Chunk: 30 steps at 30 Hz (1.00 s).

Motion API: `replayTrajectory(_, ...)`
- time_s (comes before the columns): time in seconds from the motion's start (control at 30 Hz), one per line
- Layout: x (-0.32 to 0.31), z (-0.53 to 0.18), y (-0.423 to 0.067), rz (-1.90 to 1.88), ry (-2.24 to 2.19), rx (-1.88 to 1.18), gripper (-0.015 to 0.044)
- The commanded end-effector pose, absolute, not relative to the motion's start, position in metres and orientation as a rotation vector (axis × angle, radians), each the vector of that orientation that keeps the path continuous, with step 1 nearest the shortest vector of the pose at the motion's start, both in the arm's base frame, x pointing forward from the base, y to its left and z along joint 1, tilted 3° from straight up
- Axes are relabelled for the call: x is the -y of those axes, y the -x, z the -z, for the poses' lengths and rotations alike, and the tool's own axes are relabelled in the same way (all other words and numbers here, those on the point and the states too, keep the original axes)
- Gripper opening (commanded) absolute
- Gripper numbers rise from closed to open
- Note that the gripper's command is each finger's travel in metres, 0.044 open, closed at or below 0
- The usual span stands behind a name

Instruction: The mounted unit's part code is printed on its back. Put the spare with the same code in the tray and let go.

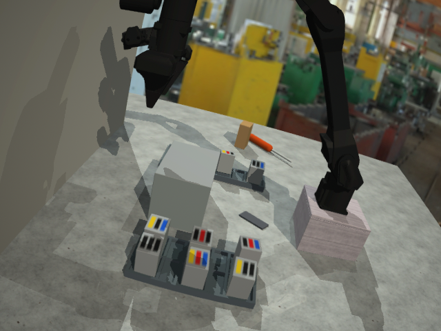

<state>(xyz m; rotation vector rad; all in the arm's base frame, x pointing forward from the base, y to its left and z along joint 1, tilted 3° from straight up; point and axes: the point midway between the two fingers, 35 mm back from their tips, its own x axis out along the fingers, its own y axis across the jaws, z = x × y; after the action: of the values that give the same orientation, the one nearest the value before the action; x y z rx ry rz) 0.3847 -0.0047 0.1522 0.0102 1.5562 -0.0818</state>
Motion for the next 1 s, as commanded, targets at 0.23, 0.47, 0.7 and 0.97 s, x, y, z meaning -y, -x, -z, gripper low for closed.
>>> replayTrajectory(0.23,0.005,-0.151,-0.384,0.07,-0.017,-1.574,0.044)
replayTrajectory(0.47,-0.004,-0.147,-0.383,0.003,0.048,-1.575,0.044)
replayTrajectory(0.7,-0.091,-0.112,-0.36,-0.665,0.696,-1.477,0.044)
replayTrajectory(0.97,-0.143,-0.087,-0.329,-1.115,1.128,-1.285,0.044)
